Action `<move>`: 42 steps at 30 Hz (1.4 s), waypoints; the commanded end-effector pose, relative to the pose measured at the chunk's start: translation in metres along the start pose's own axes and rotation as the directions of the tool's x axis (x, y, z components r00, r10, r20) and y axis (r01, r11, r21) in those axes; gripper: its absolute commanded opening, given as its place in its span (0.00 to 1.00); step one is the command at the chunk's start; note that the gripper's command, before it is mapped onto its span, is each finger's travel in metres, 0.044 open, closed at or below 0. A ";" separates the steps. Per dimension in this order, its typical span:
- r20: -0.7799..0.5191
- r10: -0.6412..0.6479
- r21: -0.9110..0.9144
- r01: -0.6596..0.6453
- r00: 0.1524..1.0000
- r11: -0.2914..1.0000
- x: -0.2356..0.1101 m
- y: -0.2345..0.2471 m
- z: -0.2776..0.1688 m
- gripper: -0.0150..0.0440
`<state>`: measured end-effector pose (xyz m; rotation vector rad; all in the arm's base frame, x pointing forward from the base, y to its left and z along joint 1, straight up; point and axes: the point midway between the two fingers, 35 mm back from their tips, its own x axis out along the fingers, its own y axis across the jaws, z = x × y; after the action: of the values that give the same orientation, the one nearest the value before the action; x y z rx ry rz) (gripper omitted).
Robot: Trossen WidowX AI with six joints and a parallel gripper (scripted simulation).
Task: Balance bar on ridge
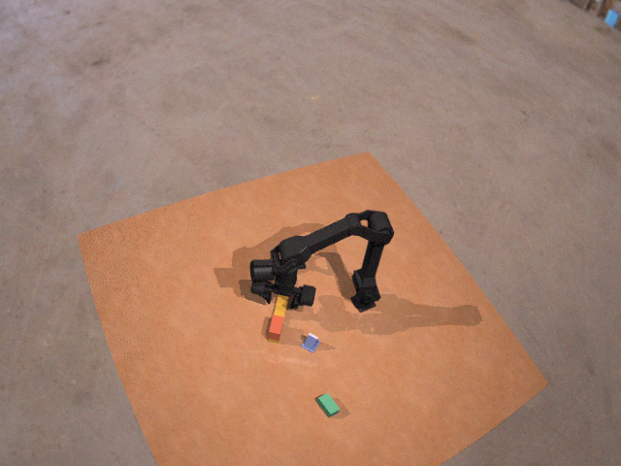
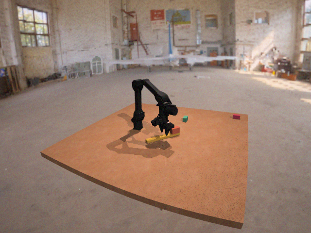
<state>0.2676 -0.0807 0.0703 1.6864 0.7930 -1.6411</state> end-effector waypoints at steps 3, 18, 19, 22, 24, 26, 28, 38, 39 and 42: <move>0.000 -0.016 0.004 0.016 1.000 1.000 0.013 -0.002 0.000 0.79; 0.000 -0.016 0.004 0.016 1.000 1.000 0.024 -0.003 0.000 0.79; 0.000 -0.016 0.004 0.016 1.000 1.000 0.024 -0.003 0.000 0.79; 0.000 -0.016 0.004 0.016 1.000 1.000 0.024 -0.003 0.000 0.79; 0.000 -0.016 0.004 0.016 1.000 1.000 0.024 -0.003 0.000 0.79; 0.000 -0.016 0.004 0.016 1.000 1.000 0.024 -0.003 0.000 0.79; 0.000 -0.016 0.004 0.016 1.000 1.000 0.024 -0.003 0.000 0.79; 0.004 -0.010 0.000 0.010 1.000 1.000 0.022 -0.002 0.001 0.48; 0.004 -0.010 0.000 0.010 1.000 1.000 0.022 -0.002 0.001 0.46; 0.004 -0.010 0.000 0.010 1.000 1.000 0.022 -0.002 0.001 0.43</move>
<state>0.2659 -0.0802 0.0479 1.6811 0.8012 -1.6514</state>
